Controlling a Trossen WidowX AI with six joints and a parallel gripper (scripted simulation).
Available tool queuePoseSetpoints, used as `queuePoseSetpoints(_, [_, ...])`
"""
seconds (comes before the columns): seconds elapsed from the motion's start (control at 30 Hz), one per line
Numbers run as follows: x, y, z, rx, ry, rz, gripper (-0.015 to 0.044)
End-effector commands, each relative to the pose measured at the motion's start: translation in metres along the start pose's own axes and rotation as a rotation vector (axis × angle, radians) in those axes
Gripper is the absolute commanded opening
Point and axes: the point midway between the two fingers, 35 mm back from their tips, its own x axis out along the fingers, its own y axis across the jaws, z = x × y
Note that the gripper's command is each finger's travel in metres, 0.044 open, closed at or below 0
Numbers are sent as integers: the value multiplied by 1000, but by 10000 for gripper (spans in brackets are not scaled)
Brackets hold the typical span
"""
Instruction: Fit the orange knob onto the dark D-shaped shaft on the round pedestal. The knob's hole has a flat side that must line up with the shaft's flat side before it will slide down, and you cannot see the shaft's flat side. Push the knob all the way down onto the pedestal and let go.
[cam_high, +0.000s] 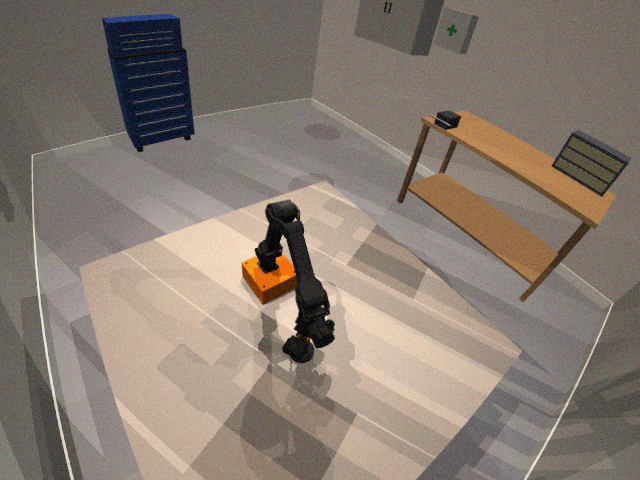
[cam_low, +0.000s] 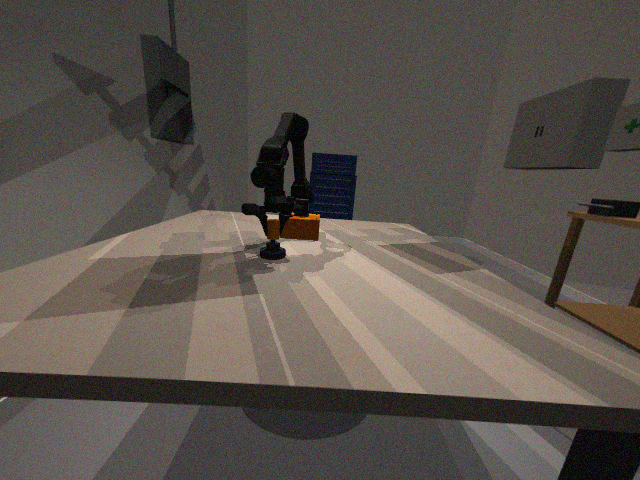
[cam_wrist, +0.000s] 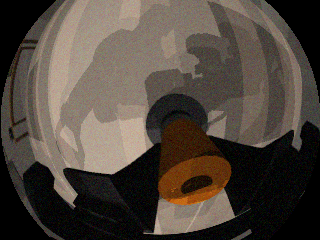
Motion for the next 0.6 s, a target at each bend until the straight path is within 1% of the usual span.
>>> queuePoseSetpoints(0.0, [1, 1, -1, -3, 0, -1, 0])
queuePoseSetpoints(0.57, [-4, 3, -4, -3, 1, -1, 0])
